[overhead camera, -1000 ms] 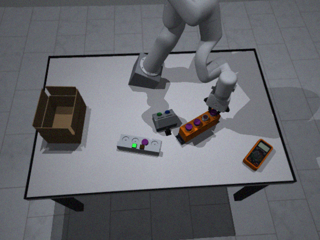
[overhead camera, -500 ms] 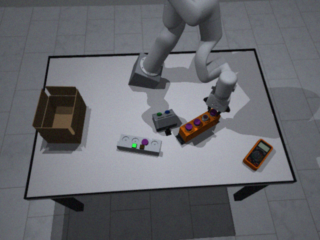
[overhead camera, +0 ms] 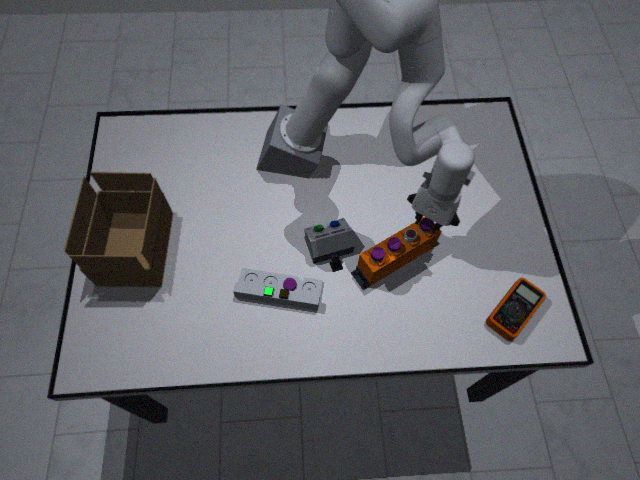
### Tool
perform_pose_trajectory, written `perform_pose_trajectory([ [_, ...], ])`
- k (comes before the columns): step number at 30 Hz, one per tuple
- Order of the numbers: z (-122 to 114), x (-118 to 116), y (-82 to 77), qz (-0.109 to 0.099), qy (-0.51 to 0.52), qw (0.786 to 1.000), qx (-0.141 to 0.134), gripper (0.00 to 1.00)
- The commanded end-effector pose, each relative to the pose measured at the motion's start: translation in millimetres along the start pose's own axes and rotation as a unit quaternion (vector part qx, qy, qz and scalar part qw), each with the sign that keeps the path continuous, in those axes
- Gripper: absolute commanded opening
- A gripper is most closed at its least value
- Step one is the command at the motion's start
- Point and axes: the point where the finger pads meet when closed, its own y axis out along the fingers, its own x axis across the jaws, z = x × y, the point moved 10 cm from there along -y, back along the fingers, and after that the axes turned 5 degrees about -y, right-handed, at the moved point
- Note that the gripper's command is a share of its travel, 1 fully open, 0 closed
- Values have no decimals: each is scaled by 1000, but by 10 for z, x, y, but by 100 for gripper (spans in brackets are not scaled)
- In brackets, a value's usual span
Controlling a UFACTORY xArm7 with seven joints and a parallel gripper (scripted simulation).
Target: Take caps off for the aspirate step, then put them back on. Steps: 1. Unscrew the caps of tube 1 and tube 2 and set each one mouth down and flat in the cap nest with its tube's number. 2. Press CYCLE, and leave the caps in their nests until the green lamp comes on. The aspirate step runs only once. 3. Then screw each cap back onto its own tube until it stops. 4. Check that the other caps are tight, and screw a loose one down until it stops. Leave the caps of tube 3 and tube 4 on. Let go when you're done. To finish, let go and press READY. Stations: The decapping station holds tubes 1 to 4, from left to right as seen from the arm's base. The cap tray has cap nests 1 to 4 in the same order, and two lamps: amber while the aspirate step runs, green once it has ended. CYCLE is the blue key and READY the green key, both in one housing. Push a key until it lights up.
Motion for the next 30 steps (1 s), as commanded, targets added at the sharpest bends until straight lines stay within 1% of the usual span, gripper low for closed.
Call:
perform_pose_trajectory([
  [1,-3,12,8,-2,19,1000,-1,46],
  [10,-3,12,53,-2,19,1000,-1,46],
  [16,-3,12,52,-2,19,1000,-1,46],
  [17,-3,12,53,-2,19,1000,-1,0],
  [30,-3,12,53,-2,19,1000,-1,0],
])
